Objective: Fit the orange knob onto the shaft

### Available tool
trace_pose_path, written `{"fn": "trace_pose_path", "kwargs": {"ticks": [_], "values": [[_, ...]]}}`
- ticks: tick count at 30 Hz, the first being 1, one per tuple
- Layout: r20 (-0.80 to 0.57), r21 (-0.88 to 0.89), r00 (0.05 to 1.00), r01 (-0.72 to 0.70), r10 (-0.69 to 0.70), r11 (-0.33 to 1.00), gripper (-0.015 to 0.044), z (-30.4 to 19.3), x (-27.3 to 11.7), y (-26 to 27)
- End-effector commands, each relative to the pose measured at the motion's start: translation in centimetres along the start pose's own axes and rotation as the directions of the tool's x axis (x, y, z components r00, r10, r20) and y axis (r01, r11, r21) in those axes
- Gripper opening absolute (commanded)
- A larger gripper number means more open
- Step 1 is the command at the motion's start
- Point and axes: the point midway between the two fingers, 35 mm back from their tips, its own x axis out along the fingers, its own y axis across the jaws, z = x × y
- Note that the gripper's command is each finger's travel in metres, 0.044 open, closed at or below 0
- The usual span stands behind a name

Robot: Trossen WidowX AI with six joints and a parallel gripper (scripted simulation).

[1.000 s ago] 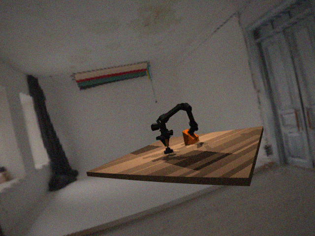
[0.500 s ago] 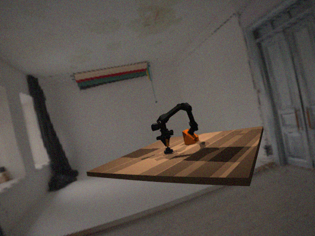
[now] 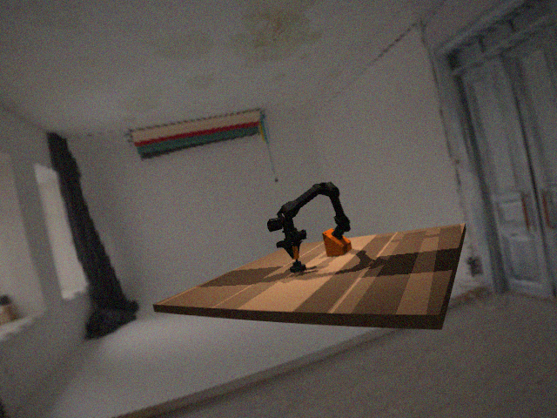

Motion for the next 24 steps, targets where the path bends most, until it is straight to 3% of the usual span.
{"fn": "trace_pose_path", "kwargs": {"ticks": [1, 24], "values": [[-0.001, -0.001, 1.000, 0.007, -0.007, 1.000, 0.0000, -0.20, -0.06, -0.17], [-0.001, -0.001, 1.000, 0.007, -0.007, 1.000, 0.0000, -0.11, -0.34, 0.11]]}}
